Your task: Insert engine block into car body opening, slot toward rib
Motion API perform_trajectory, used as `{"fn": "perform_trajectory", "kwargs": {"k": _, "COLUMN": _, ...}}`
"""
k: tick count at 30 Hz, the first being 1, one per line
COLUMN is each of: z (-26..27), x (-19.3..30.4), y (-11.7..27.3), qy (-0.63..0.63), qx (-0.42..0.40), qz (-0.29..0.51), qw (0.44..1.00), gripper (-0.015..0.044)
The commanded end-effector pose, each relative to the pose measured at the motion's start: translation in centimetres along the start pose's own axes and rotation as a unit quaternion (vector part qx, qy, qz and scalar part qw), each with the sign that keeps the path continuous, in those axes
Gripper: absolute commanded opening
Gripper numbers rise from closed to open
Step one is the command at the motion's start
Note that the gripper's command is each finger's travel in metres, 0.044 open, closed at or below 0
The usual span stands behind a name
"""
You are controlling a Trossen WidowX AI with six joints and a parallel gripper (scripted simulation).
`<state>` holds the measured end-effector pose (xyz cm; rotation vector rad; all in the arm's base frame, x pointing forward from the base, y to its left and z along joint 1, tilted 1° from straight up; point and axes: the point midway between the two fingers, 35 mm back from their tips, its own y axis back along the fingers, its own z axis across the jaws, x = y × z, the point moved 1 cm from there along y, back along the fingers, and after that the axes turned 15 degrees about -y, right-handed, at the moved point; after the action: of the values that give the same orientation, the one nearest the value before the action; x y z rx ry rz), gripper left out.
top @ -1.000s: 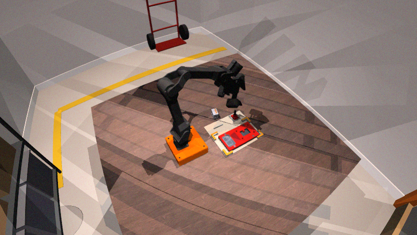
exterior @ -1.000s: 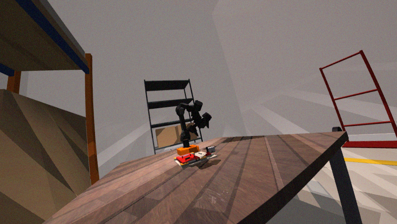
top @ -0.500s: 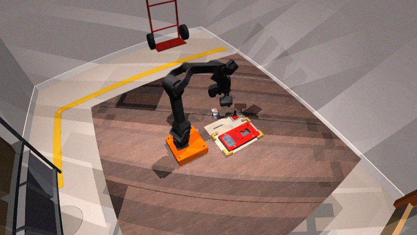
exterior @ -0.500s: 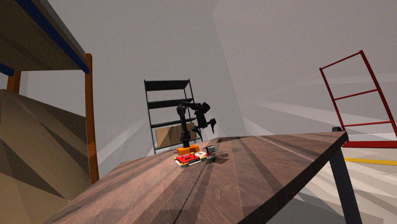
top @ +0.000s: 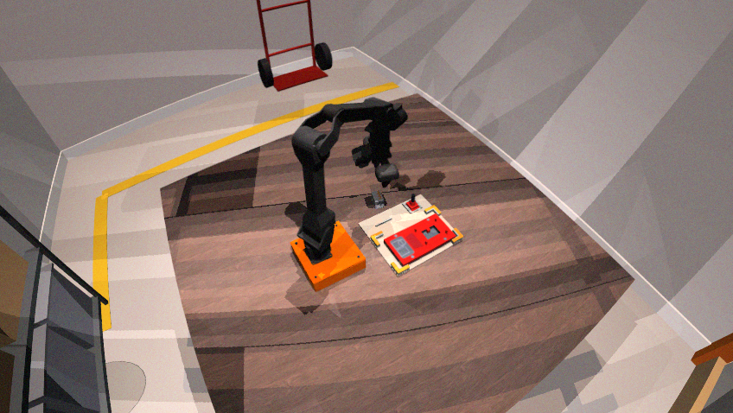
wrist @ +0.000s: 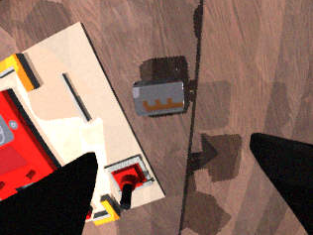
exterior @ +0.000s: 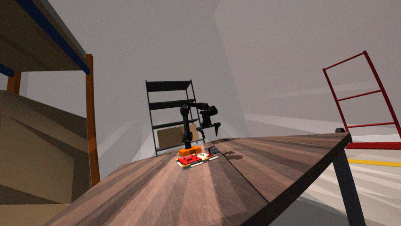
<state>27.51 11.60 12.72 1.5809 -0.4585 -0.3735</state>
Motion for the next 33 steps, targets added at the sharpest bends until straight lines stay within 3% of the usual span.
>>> {"fn": "perform_trajectory", "kwargs": {"k": 1, "z": -0.1, "x": -0.4, "y": -0.3, "qy": 0.01, "qx": -0.008, "qz": -0.013, "qw": 1.0, "gripper": 0.044}}
{"fn": "perform_trajectory", "kwargs": {"k": 4, "z": -0.1, "x": -0.4, "y": -0.5, "qy": 0.01, "qx": -0.008, "qz": -0.013, "qw": 1.0, "gripper": 0.044}}
{"fn": "perform_trajectory", "kwargs": {"k": 9, "z": 0.0, "x": -0.6, "y": -5.3, "qy": 0.01, "qx": -0.008, "qz": -0.013, "qw": 1.0, "gripper": 0.044}}
{"fn": "perform_trajectory", "kwargs": {"k": 33, "z": 0.3, "x": -0.7, "y": -8.3, "qy": 0.01, "qx": -0.008, "qz": -0.013, "qw": 1.0, "gripper": 0.044}}
